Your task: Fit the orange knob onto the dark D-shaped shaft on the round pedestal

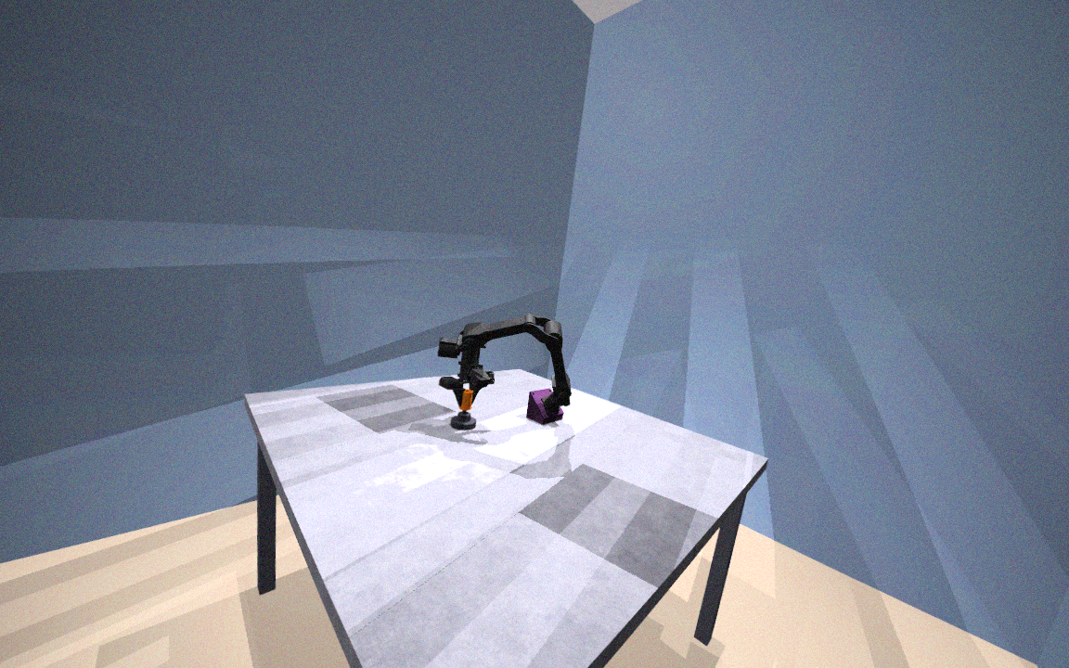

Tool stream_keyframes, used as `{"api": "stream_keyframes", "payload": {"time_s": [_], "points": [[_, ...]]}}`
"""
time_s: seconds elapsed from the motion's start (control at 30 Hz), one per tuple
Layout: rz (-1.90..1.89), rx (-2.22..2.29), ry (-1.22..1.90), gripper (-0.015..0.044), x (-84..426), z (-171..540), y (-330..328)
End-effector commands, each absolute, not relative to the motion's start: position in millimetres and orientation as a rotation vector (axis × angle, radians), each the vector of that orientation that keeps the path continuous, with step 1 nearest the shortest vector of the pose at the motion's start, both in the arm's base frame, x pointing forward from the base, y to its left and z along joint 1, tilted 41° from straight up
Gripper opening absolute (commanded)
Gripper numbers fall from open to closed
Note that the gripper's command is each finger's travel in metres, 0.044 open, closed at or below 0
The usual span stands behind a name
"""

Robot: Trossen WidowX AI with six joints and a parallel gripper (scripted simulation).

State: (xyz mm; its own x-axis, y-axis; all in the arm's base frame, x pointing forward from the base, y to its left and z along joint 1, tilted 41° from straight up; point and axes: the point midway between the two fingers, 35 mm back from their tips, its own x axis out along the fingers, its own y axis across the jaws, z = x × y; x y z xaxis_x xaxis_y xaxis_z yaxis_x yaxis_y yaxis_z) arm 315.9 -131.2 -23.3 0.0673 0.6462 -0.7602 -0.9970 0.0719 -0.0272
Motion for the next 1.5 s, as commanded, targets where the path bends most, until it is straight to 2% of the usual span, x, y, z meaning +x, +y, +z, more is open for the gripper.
{"api": "stream_keyframes", "payload": {"time_s": [0.0, 0.43, 1.47], "points": [[1.386, -0.665, 0.669, 0.0, 316.3, -22.5, -131.2], [1.468, -0.831, 0.528, 0.0, 315.3, -22.5, -134.6], [1.468, -0.83, 0.528, 0.0, 316.4, -23.0, -130.3]]}}
